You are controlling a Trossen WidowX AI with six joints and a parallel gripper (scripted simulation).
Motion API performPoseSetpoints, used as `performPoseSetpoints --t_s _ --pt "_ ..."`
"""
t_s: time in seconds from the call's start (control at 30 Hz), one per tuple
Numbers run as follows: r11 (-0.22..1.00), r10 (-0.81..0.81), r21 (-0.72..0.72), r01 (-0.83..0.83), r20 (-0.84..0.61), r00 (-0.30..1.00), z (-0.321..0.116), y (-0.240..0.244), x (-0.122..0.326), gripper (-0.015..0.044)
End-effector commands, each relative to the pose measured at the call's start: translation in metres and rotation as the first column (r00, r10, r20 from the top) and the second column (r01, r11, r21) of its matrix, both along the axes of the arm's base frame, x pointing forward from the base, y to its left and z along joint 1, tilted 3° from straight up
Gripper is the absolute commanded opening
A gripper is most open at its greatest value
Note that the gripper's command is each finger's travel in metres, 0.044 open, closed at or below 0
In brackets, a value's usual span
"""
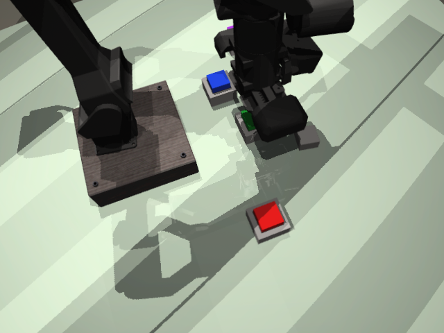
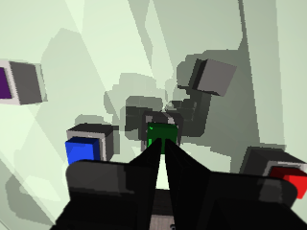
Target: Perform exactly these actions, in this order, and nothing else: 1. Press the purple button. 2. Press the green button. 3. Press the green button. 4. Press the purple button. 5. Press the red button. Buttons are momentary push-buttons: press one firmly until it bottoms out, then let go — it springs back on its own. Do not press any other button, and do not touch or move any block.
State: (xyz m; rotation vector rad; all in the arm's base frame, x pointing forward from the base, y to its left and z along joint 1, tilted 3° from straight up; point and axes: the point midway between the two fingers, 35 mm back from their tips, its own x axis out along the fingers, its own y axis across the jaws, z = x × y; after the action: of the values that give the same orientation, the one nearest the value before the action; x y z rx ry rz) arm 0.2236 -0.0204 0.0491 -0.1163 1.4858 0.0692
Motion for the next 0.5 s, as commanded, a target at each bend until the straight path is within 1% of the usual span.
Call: performPoseSetpoints --t_s 0.0,0.47 --pt "1.0 0.003 0.004 -0.003 -0.007 1.0 -0.0092 0.0005 -0.0014 0.002" --pt "1.0 0.003 0.004 -0.003 -0.007 1.0 -0.0148 0.0004 -0.0014 0.002"
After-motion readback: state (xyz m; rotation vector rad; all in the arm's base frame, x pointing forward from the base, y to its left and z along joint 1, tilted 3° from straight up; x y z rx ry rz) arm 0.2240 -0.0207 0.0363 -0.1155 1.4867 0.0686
